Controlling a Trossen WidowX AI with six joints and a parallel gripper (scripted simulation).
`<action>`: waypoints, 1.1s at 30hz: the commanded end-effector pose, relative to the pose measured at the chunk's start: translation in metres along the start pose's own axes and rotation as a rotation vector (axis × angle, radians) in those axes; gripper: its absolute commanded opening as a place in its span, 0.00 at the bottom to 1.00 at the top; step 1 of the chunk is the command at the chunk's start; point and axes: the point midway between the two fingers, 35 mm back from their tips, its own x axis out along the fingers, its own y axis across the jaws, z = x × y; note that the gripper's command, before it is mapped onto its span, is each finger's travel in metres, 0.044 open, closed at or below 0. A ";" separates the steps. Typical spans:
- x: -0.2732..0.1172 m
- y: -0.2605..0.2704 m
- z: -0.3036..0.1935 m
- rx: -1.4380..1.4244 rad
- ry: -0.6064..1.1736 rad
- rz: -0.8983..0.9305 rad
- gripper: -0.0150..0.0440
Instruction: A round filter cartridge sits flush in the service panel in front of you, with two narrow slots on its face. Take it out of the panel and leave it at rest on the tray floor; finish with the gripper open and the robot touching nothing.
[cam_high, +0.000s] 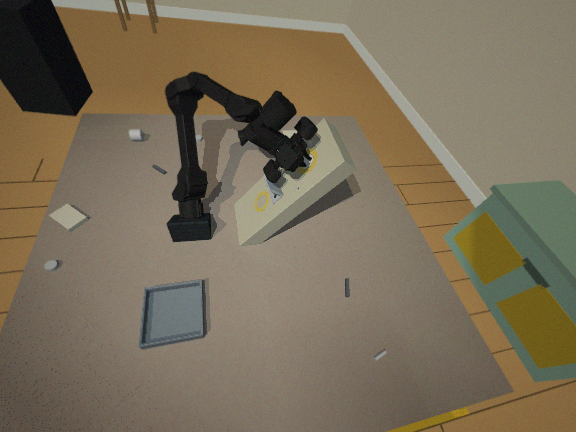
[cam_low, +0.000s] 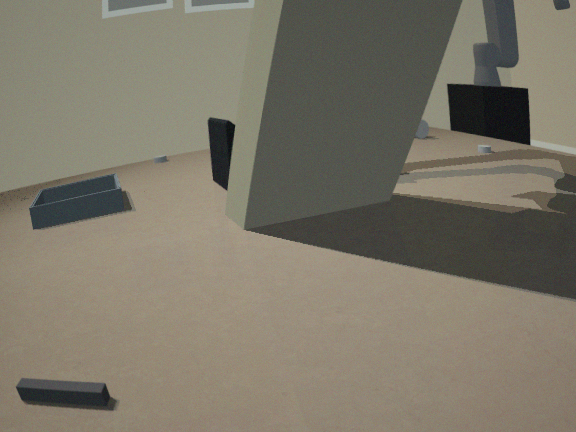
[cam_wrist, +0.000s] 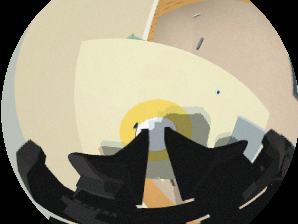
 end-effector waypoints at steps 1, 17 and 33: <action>0.006 0.000 -0.002 0.117 0.005 -0.010 0.25; 0.006 0.000 -0.002 0.675 0.002 -0.012 0.25; -0.034 -0.002 0.003 0.672 -0.009 -0.026 0.25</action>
